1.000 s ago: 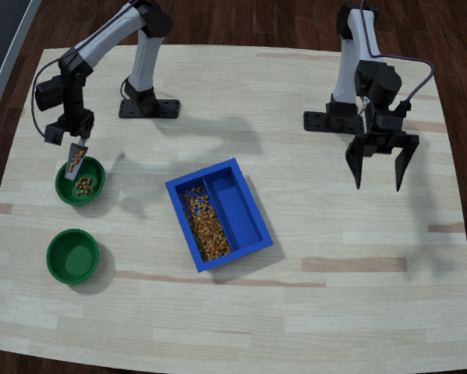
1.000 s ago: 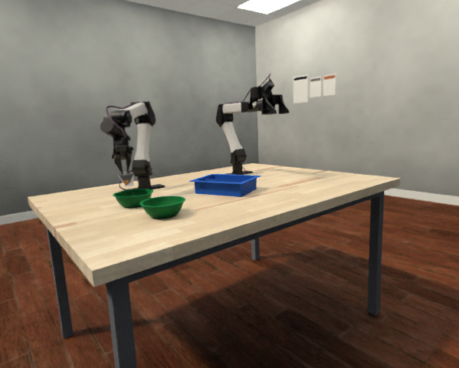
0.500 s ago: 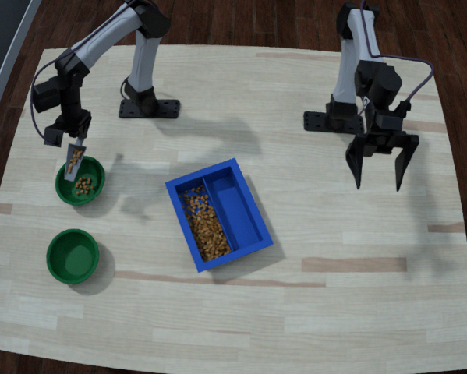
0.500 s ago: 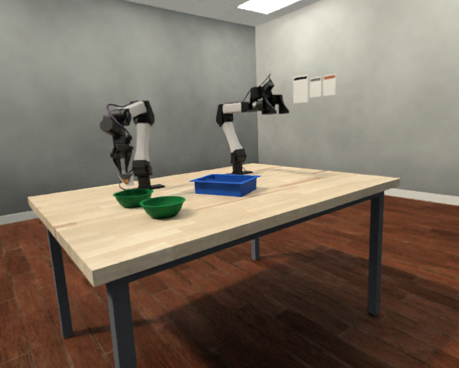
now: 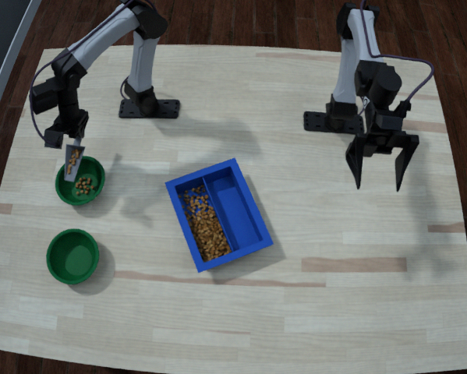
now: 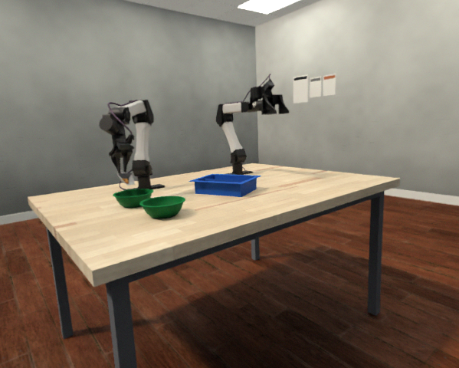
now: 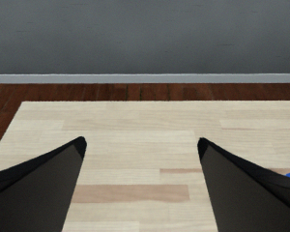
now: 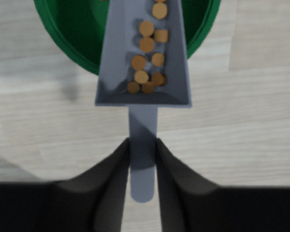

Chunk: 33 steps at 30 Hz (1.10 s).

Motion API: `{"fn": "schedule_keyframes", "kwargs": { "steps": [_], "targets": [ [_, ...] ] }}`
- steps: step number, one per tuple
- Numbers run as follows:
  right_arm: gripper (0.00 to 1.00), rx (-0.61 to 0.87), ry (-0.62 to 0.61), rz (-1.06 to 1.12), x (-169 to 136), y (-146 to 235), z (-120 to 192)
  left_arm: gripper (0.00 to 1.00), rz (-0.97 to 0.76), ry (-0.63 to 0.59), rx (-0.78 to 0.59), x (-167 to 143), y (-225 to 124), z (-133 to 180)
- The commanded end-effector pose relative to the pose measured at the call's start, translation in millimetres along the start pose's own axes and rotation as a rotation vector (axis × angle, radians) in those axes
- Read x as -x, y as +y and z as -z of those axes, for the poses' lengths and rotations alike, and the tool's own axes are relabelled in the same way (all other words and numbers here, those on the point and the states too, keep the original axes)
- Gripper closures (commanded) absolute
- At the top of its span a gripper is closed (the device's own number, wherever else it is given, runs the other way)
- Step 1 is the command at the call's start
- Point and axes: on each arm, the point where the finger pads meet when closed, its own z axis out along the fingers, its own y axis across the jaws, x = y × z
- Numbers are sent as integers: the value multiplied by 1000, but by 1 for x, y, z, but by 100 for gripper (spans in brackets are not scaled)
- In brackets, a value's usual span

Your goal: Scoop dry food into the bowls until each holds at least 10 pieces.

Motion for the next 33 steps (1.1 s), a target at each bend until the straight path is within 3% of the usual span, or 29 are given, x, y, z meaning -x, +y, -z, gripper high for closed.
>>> {"fn": "schedule_keyframes", "kwargs": {
  "steps": [1,33],
  "targets": [
    [100,-23,-21,56,14,-8,8,0,1,-39,0,16,0,2],
    [100,-19,38,230,22,-22,12,0,1,-39,0,16,0,2]
  ]
}}
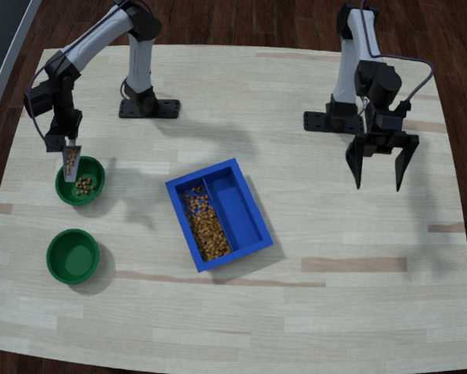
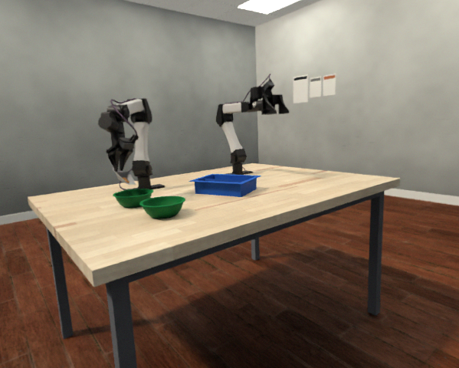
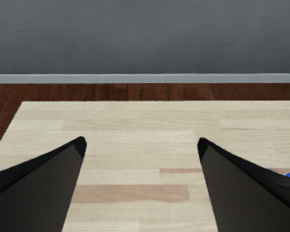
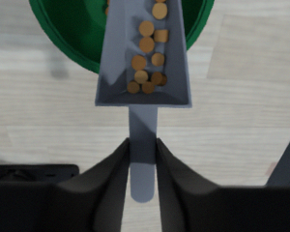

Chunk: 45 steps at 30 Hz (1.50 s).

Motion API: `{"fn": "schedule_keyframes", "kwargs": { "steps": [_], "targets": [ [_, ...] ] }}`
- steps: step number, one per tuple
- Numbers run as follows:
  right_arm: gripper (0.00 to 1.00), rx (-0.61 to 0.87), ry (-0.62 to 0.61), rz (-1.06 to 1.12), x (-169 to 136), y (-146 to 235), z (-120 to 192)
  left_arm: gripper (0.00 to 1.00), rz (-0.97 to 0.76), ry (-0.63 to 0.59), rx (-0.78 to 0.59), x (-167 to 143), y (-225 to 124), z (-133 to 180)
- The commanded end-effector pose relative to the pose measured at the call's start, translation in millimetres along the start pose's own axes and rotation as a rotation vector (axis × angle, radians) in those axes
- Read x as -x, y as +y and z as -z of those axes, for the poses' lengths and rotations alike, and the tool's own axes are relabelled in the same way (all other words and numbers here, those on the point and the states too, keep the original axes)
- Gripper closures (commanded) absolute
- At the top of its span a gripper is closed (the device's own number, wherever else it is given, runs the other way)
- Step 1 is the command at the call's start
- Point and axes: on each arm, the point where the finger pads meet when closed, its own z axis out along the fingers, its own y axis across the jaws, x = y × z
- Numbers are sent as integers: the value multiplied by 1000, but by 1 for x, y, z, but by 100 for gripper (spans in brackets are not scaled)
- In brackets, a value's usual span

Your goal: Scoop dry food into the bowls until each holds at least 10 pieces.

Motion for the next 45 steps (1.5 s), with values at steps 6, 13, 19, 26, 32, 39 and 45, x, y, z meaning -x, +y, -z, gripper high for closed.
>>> {"fn": "schedule_keyframes", "kwargs": {
  "steps": [6,13,19,26,32,39,45],
  "targets": [
    [100,-29,-7,74,12,-13,9,0,1,-39,0,16,0,2],
    [100,-25,9,114,13,-15,10,0,1,-39,0,16,0,2],
    [100,-23,21,150,14,-18,11,0,1,-39,0,16,0,2],
    [100,-23,36,169,11,-24,11,0,1,-39,0,16,0,2],
    [100,-22,44,223,16,-24,12,0,1,-39,0,16,0,2],
    [100,-60,28,276,23,-32,17,0,1,-39,0,16,0,2],
    [100,-62,31,301,25,-33,16,0,1,-39,0,16,0,2]
  ]
}}
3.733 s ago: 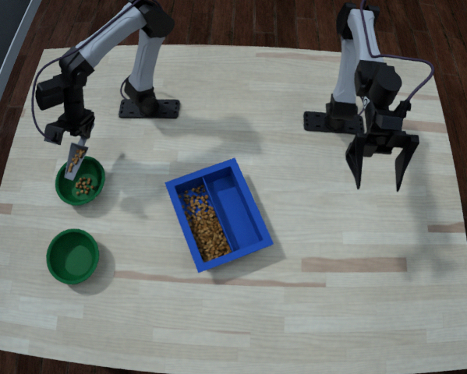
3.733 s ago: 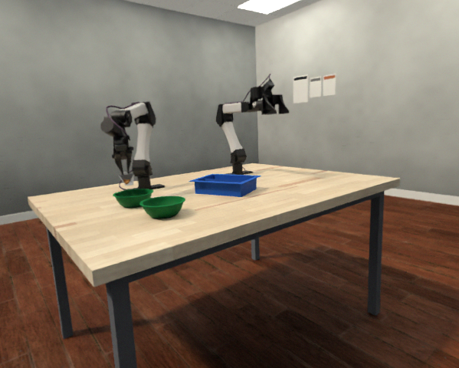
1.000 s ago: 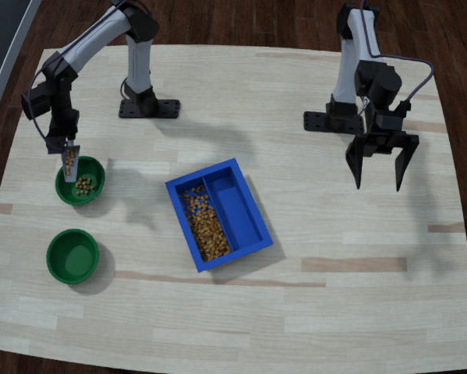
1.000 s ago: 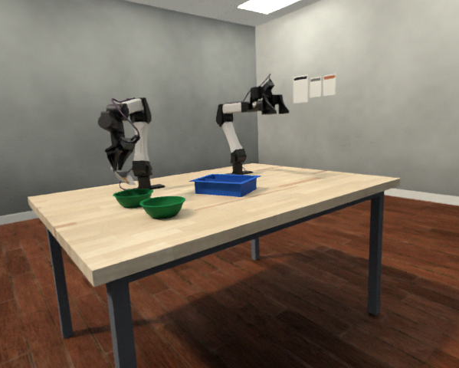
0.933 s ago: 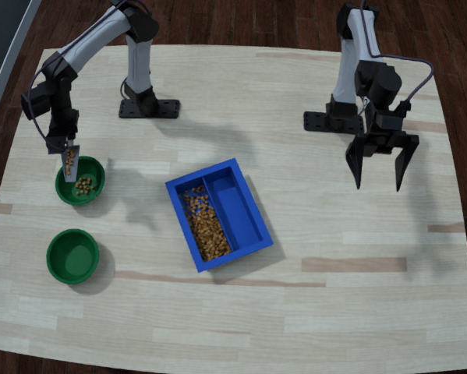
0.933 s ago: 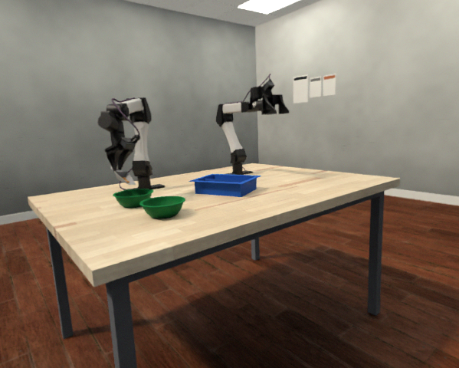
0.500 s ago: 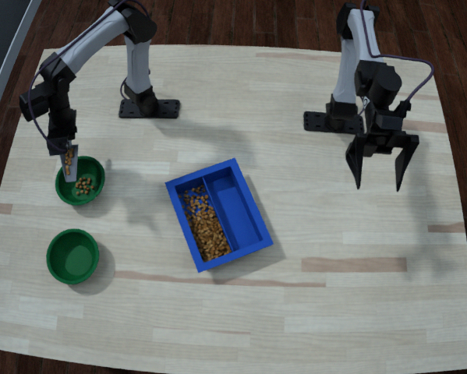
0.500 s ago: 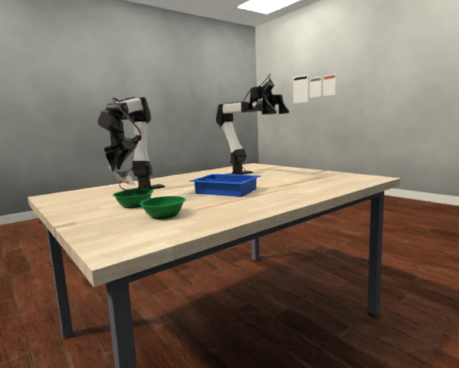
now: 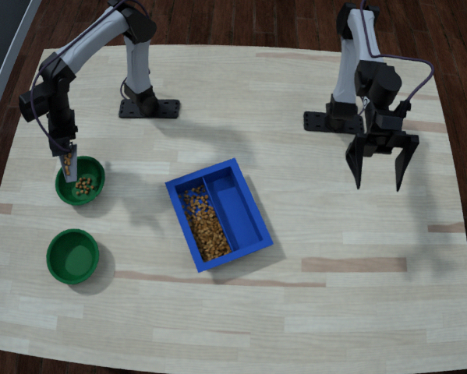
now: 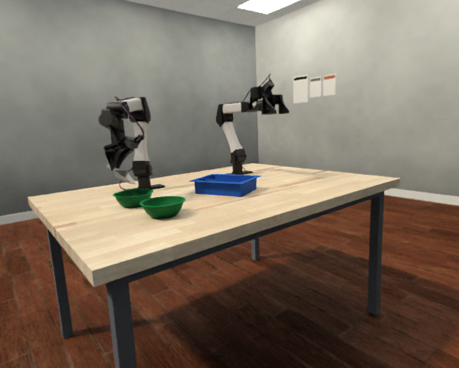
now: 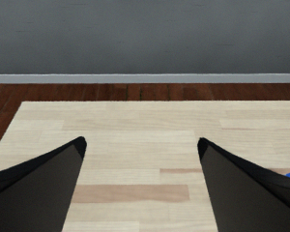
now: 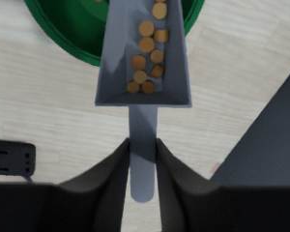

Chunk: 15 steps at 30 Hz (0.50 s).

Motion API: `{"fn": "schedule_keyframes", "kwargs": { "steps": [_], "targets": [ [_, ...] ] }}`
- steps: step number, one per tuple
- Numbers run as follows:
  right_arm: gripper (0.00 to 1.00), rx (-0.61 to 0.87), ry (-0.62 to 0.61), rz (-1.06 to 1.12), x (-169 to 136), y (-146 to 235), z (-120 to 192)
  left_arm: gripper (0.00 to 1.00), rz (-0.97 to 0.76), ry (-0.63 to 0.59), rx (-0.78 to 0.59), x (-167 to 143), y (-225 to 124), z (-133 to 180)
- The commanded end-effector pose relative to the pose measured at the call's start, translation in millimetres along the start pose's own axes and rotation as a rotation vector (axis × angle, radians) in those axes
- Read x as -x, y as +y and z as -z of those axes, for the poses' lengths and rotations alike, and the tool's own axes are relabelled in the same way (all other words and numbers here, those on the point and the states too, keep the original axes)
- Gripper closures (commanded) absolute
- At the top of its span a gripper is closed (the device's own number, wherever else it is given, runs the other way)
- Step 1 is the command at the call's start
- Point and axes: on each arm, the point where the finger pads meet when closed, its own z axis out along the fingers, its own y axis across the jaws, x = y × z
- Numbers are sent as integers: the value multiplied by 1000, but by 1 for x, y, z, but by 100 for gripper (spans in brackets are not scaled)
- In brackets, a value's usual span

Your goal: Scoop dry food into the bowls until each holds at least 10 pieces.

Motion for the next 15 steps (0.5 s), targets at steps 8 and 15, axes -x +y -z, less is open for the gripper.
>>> {"fn": "schedule_keyframes", "kwargs": {
  "steps": [8,15],
  "targets": [
    [100,-66,-18,95,14,-19,10,0,1,-39,0,16,0,2],
    [100,-78,-17,132,17,-22,11,0,1,-39,0,16,0,2]
  ]
}}
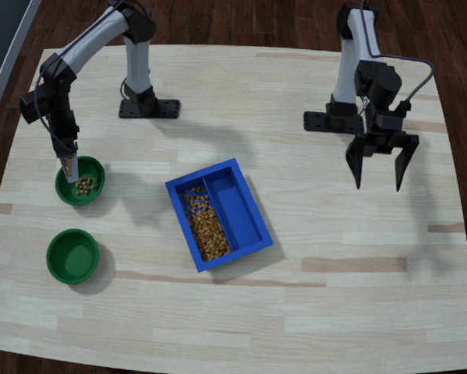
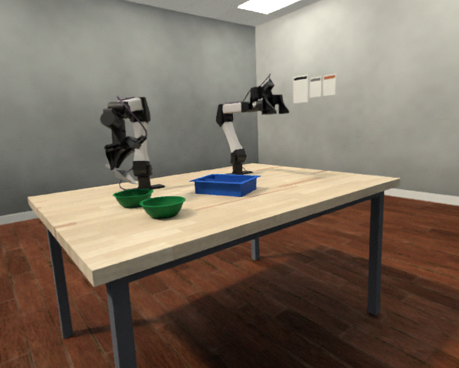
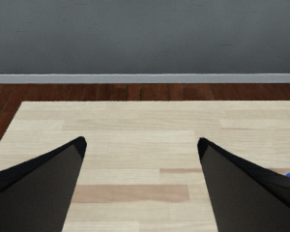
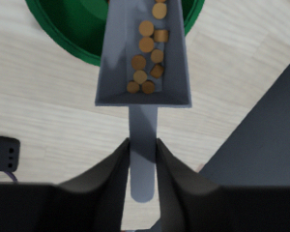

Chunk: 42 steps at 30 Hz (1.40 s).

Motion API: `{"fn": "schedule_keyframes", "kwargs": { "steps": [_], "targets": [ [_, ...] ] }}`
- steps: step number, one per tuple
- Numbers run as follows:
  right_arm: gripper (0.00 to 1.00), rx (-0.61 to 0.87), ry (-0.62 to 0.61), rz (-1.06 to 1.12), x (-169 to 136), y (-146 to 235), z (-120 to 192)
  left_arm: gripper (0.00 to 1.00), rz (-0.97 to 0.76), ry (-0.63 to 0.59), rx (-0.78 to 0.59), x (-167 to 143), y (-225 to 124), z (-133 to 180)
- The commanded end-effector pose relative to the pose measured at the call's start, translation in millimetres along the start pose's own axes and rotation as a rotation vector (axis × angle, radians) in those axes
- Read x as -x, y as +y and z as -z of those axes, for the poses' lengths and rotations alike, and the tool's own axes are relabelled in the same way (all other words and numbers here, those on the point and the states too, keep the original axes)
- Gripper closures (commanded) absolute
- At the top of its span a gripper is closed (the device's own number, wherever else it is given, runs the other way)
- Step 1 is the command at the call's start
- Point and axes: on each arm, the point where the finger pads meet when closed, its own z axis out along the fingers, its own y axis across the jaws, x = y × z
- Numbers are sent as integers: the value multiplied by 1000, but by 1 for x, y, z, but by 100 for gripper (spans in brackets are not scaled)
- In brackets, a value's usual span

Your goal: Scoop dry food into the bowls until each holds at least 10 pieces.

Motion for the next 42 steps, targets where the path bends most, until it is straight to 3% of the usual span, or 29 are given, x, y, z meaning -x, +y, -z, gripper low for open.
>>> {"fn": "schedule_keyframes", "kwargs": {
  "steps": [1,32,35,36,38,42],
  "targets": [
    [100,-71,-23,45,11,-20,12,0,1,-39,0,16,0,2],
    [100,-144,-15,231,20,-34,25,0,1,-39,0,16,0,2],
    [100,-91,-25,129,14,-27,13,0,1,-39,0,16,0,2],
    [100,-5,-4,45,2,-7,-2,0,1,-39,0,16,0,2],
    [100,30,-3,-50,-4,5,-8,0,1,-39,0,16,0,2],
    [100,8,-29,-140,-5,5,-1,0,1,-39,0,16,0,2]
  ]
}}
